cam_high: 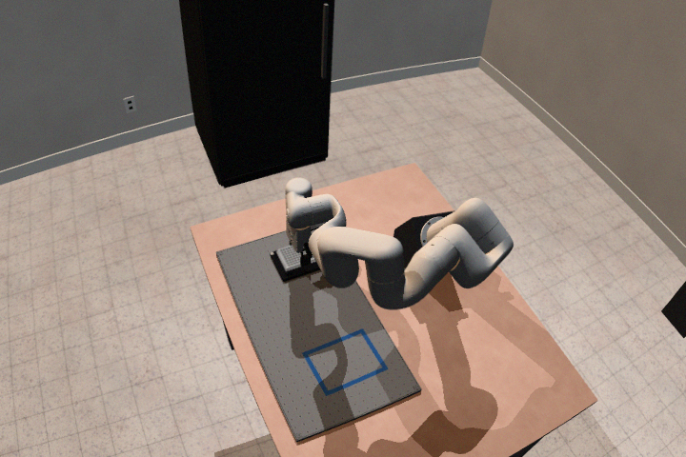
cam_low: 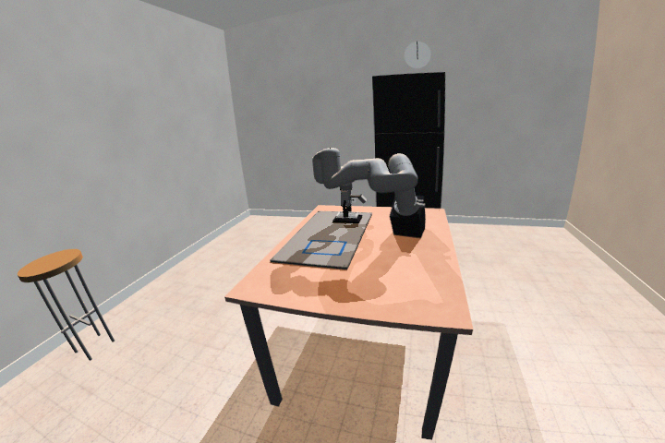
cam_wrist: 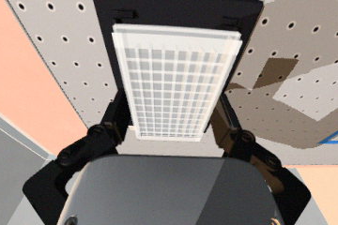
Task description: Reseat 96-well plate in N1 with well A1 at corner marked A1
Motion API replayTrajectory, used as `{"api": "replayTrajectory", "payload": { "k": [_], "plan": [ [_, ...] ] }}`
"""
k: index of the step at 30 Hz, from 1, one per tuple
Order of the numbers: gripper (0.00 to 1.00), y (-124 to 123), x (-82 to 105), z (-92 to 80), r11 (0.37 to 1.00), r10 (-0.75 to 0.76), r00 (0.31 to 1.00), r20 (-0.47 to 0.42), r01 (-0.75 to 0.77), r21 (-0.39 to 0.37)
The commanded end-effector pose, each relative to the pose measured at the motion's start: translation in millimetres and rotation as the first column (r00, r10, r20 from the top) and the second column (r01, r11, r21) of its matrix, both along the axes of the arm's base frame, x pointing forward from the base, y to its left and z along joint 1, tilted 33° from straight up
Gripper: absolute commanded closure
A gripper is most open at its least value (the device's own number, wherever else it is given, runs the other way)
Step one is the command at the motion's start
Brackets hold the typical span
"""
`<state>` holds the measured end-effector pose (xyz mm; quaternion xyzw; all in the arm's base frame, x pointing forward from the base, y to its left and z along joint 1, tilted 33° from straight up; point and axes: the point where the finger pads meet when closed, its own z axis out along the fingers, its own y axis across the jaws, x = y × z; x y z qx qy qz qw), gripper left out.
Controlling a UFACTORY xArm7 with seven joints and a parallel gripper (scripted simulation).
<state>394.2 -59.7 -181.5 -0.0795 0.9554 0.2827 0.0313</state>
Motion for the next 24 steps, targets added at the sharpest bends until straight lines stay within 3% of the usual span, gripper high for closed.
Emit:
{"api": "replayTrajectory", "payload": {
  "k": [1, 24],
  "plan": [
    [1.00, -1.6, 0.9, 0.6, 1.000, -0.002, 1.000, 0.002, 0.002, -0.003],
    [1.00, 0.3, 0.9, -2.3, 1.000, -0.002, 1.000, 0.002, 0.002, -0.003]
  ]
}}
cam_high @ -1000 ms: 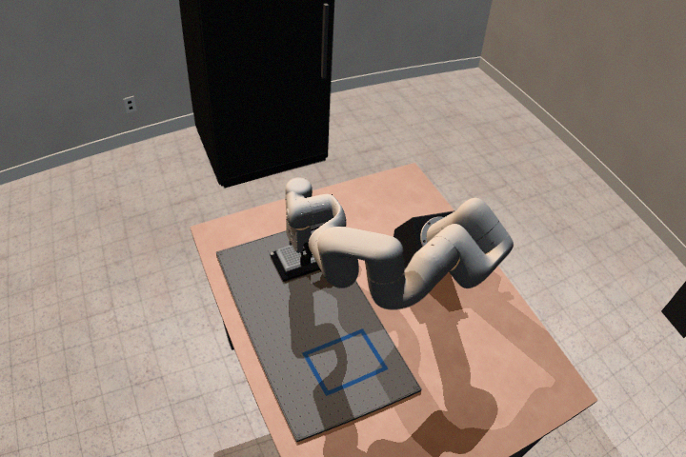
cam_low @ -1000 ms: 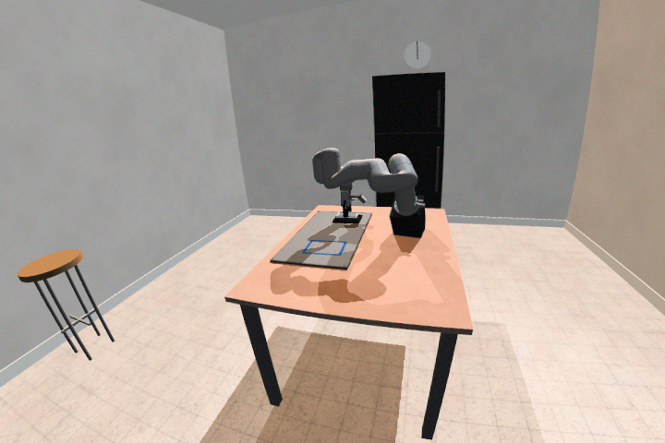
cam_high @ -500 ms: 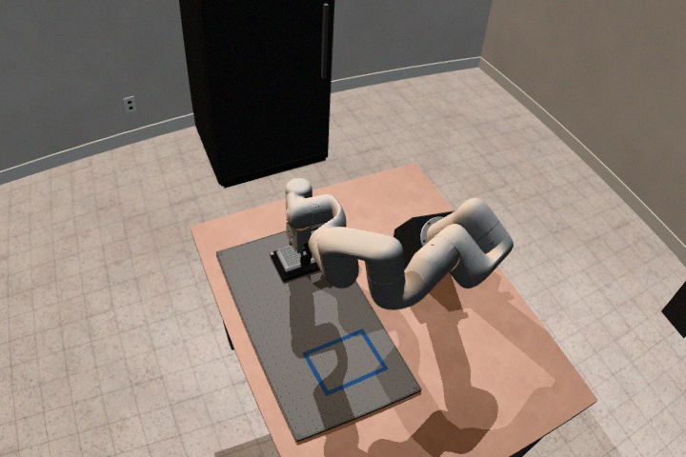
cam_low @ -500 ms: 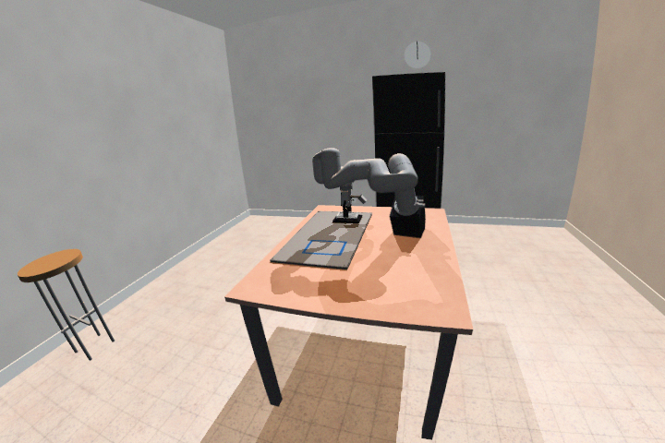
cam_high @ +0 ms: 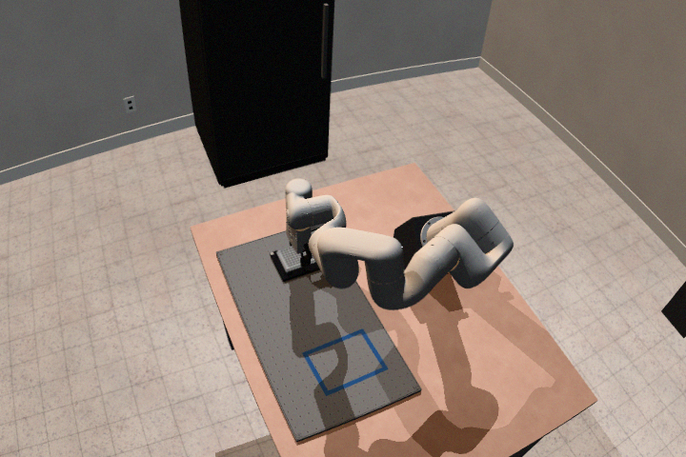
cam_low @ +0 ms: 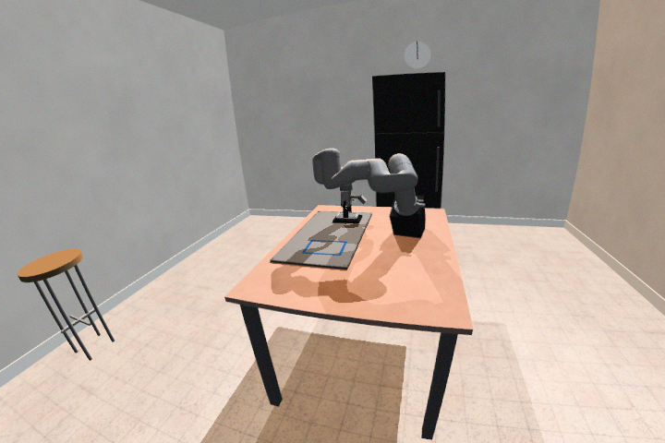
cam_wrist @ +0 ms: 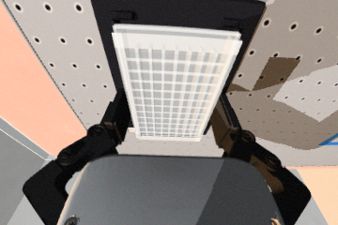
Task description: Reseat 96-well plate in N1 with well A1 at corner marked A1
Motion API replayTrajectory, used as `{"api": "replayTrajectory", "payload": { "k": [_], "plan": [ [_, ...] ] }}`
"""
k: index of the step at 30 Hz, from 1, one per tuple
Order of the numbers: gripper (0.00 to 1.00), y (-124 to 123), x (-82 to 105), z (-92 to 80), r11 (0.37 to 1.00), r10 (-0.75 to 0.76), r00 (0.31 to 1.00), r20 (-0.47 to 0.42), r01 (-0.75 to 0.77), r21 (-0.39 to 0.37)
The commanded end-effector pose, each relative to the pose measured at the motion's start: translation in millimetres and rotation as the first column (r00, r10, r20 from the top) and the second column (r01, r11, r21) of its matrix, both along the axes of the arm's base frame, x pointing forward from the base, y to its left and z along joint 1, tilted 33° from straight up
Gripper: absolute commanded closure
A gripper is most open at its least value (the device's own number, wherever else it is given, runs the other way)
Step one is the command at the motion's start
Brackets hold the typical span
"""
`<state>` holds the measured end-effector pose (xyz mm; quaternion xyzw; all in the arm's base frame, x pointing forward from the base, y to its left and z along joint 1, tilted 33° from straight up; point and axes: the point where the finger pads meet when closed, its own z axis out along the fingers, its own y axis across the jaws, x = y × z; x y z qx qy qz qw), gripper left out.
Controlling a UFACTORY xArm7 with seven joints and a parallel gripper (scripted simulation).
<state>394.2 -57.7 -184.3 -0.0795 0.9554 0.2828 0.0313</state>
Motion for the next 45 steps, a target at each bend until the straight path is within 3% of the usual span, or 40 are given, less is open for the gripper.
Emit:
{"api": "replayTrajectory", "payload": {
  "k": [1, 45],
  "plan": [
    [1.00, -1.6, 1.0, 0.4, 1.000, -0.002, 1.000, 0.003, 0.002, -0.003],
    [1.00, 1.9, 1.1, -4.9, 1.000, -0.002, 1.000, 0.003, 0.002, -0.003]
  ]
}}
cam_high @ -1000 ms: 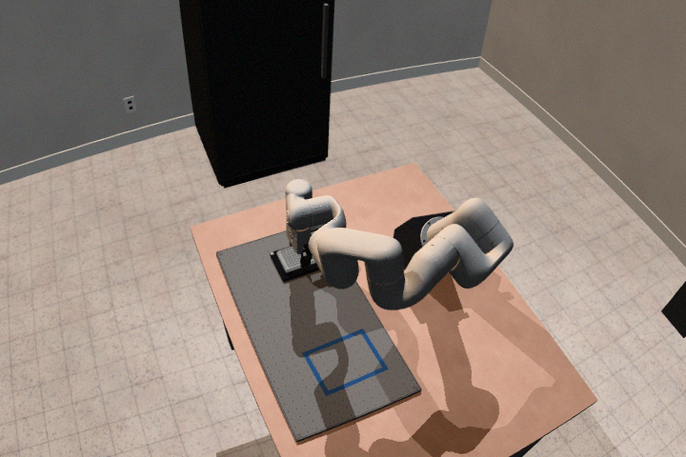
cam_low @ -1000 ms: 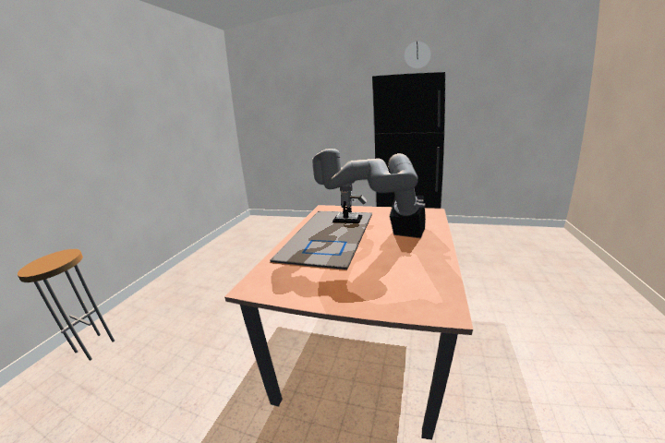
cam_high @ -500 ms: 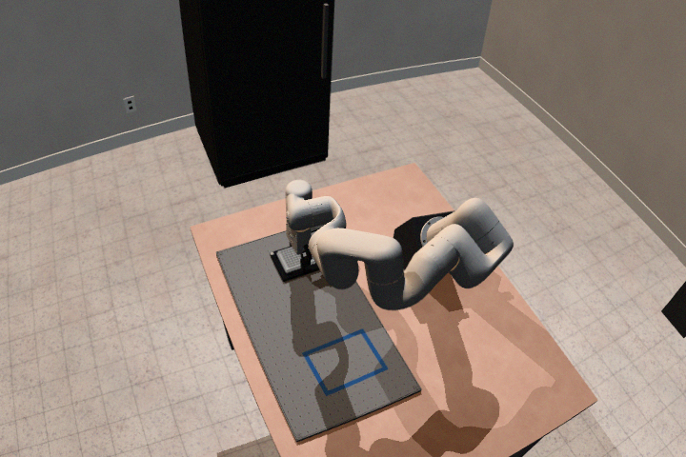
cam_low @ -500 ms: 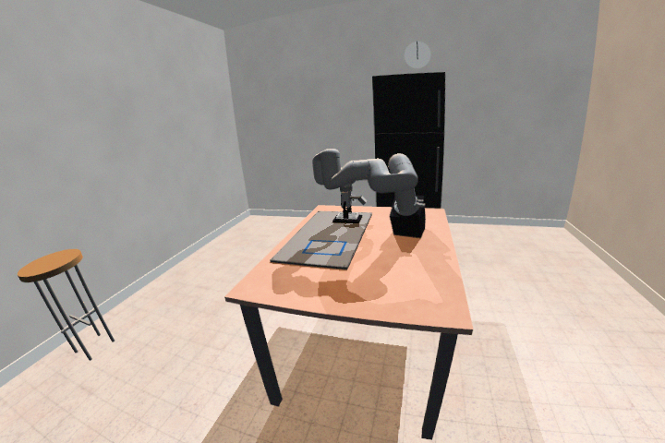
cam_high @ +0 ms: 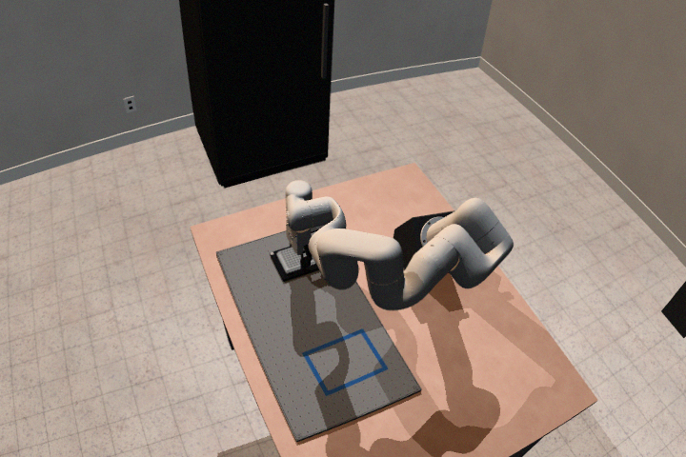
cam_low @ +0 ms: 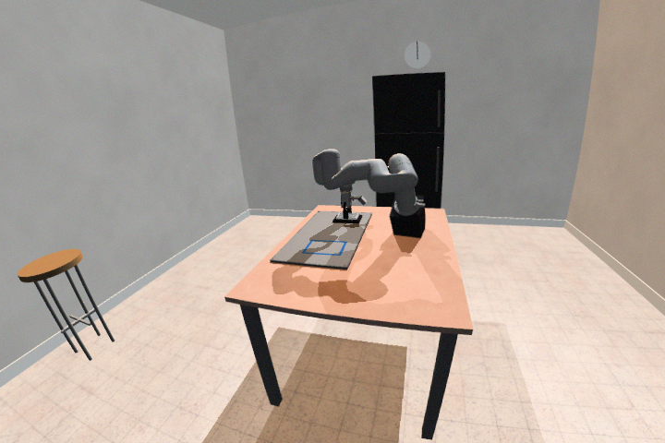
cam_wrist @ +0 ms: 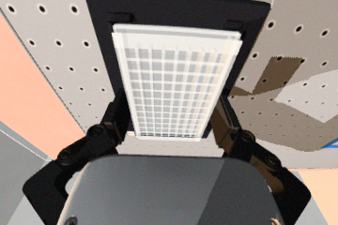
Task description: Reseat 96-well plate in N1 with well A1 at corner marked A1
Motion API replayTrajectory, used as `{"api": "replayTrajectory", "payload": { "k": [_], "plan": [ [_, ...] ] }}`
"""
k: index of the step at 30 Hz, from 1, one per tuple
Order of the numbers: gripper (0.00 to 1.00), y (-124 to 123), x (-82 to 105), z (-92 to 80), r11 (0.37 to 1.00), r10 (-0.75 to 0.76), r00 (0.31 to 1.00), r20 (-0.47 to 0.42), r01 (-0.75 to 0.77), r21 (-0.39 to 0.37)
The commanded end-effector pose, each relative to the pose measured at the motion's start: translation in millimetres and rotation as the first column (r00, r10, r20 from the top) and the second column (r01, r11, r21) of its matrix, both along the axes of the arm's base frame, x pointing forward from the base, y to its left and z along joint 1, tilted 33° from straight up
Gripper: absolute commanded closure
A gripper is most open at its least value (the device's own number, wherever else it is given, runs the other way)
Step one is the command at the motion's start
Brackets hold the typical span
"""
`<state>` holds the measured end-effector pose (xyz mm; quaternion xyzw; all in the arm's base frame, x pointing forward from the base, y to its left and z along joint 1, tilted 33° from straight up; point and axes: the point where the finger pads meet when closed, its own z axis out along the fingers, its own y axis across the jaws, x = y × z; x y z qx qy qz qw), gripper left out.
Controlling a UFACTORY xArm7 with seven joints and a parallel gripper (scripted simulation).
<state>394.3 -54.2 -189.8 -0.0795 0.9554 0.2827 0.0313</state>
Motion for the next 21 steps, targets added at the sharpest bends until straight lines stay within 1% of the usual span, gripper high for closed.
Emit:
{"api": "replayTrajectory", "payload": {
  "k": [1, 3, 4, 21],
  "plan": [
    [1.00, -1.6, 1.0, 0.4, 1.000, -0.002, 1.000, 0.003, 0.002, -0.003],
    [1.00, -1.5, 1.0, 0.3, 1.000, -0.002, 1.000, 0.003, 0.002, -0.003],
    [0.00, -1.1, 1.0, -0.3, 1.000, -0.002, 1.000, 0.003, 0.002, -0.003],
    [0.00, -1.2, 1.1, -0.3, 1.000, -0.002, 1.000, 0.003, 0.002, -0.003]
  ]
}}
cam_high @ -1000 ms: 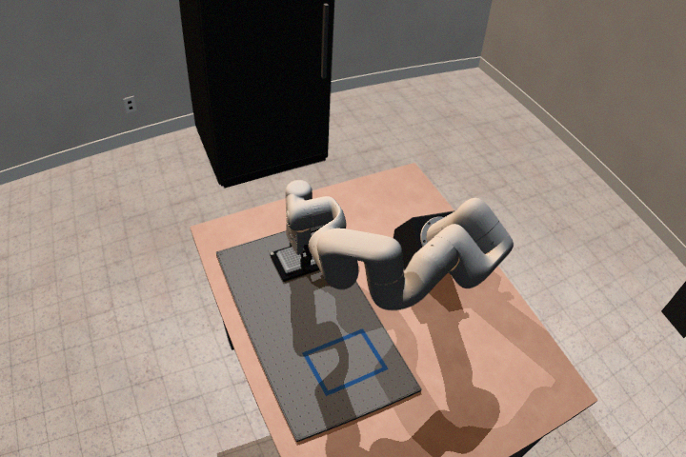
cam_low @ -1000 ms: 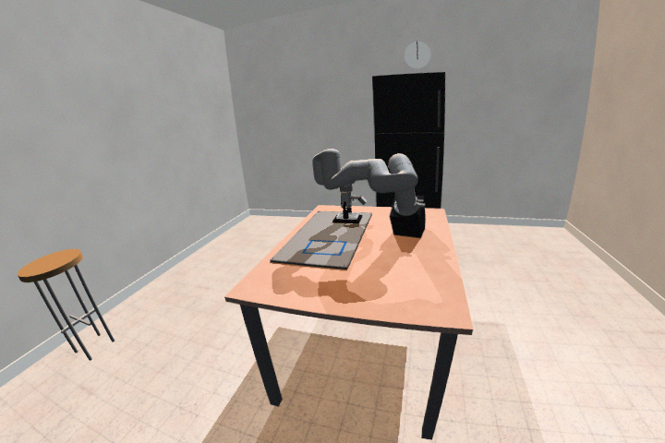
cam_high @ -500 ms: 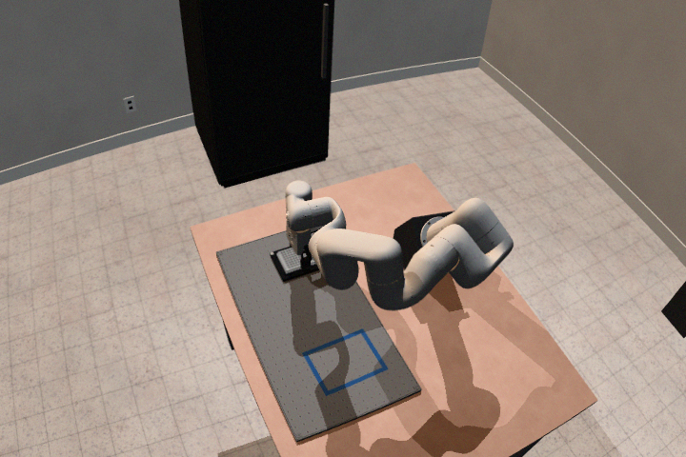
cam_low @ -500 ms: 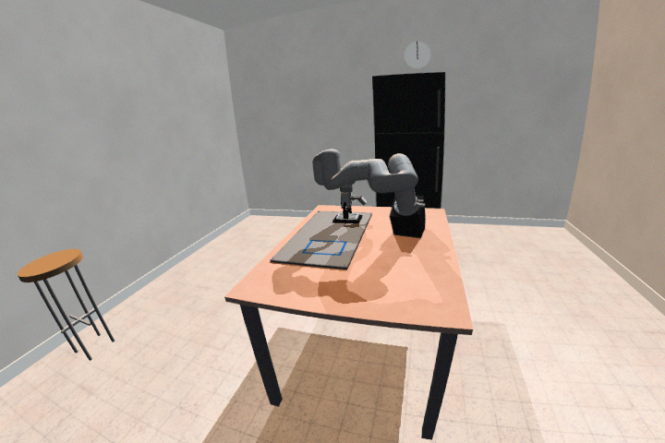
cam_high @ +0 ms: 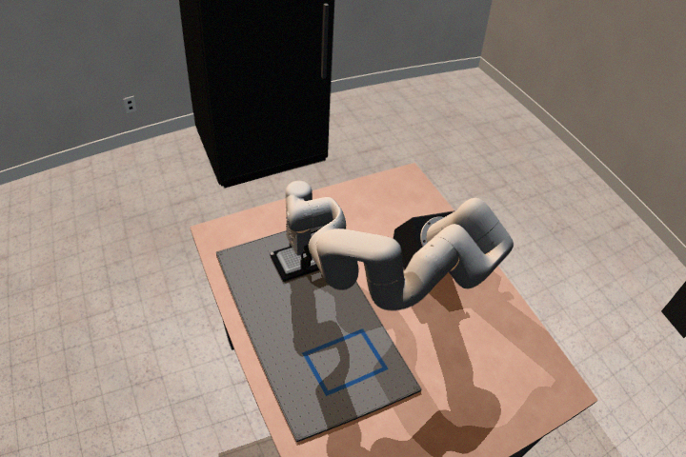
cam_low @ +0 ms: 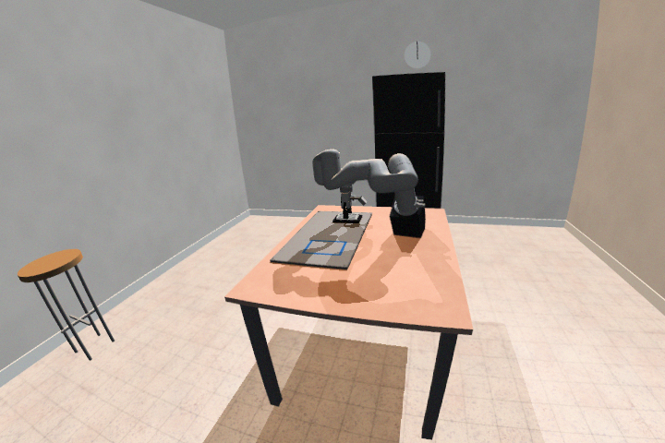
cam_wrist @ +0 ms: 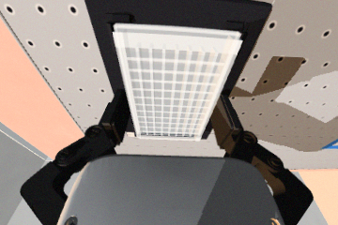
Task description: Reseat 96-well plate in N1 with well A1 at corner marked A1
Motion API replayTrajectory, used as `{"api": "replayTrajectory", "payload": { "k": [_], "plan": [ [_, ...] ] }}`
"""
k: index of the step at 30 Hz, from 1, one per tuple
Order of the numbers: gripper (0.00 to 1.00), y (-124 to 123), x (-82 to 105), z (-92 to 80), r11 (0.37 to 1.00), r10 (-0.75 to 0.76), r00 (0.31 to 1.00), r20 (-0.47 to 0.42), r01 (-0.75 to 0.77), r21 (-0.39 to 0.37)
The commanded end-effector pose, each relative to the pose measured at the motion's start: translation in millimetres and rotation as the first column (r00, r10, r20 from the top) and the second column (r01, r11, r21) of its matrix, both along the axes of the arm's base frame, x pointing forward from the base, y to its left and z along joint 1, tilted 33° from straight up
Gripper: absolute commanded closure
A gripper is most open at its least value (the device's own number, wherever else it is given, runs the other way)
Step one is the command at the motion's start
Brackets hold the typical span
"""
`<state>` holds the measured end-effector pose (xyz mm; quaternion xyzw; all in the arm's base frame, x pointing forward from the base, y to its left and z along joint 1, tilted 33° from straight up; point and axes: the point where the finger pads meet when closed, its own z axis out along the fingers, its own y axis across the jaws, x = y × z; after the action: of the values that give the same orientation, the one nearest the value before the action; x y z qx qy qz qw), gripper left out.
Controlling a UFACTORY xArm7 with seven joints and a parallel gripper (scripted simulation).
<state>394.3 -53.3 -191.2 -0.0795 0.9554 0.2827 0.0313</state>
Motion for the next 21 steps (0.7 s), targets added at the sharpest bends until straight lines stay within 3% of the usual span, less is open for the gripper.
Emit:
{"api": "replayTrajectory", "payload": {
  "k": [1, 17, 21],
  "plan": [
    [0.00, -2.0, 1.0, 1.1, 1.000, -0.002, 1.000, 0.003, 0.002, -0.003],
    [0.00, -2.0, 1.0, 1.1, 1.000, -0.002, 1.000, 0.003, 0.002, -0.003],
    [0.00, -7.8, 0.8, 10.0, 1.000, -0.002, 1.000, 0.002, 0.002, -0.003]
  ]
}}
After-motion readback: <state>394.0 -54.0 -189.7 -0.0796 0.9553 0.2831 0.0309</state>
